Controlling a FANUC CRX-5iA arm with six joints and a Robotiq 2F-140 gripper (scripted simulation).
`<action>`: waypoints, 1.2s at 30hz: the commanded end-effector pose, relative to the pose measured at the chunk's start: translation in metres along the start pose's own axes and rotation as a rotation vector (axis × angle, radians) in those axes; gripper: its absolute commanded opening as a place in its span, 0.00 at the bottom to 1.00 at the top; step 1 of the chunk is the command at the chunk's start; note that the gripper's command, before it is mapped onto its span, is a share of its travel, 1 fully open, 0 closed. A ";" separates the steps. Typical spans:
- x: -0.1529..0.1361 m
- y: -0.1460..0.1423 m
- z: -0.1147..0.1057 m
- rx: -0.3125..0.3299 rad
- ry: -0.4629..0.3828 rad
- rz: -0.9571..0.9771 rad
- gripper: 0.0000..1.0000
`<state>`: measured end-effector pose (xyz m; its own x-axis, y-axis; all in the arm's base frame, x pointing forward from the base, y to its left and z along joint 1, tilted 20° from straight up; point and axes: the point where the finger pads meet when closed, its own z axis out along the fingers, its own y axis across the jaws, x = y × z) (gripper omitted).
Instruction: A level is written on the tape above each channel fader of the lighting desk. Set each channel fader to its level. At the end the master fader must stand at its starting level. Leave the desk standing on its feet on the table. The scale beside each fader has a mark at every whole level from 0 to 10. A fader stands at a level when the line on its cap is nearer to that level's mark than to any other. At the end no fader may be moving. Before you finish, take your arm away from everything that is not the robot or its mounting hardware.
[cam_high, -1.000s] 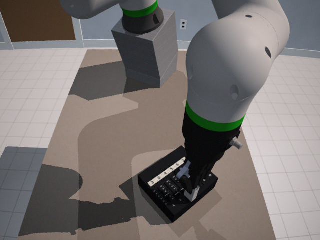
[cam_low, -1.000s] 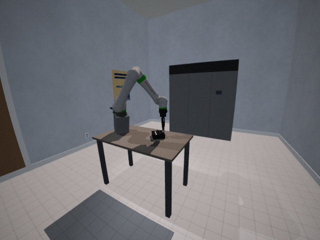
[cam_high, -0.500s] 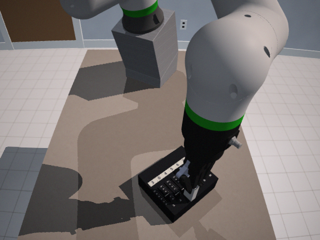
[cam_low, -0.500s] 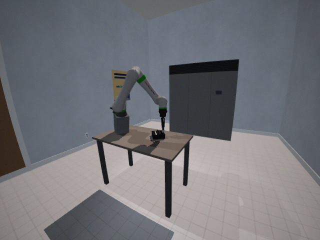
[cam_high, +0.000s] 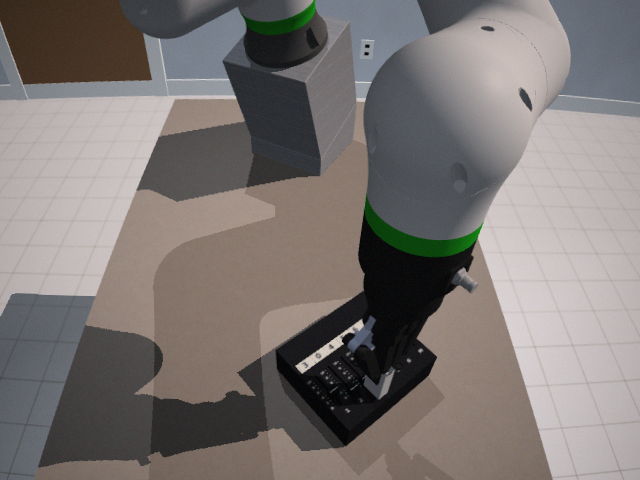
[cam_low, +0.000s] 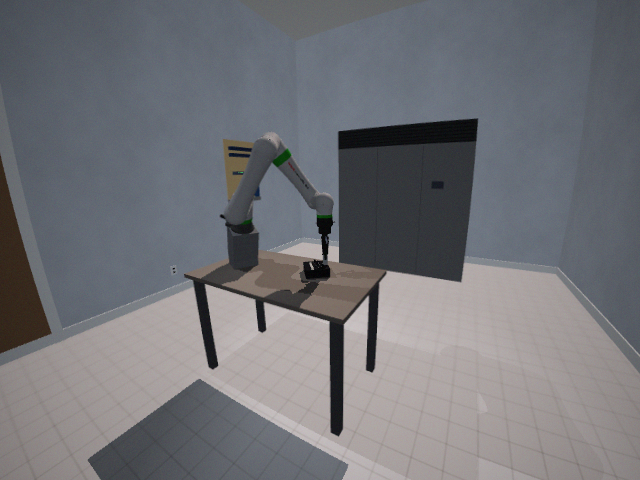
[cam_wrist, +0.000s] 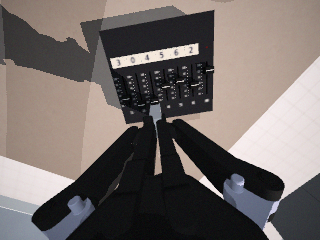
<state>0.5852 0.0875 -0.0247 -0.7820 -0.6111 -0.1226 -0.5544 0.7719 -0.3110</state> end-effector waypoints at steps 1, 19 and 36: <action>0.002 0.000 0.000 0.000 0.000 0.000 0.00; 0.011 0.000 0.000 0.000 0.000 0.000 0.00; 0.016 0.000 0.000 0.000 0.000 0.000 0.00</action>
<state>0.5731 0.0781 -0.0266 -0.7820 -0.6111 -0.1226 -0.5544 0.7719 -0.3110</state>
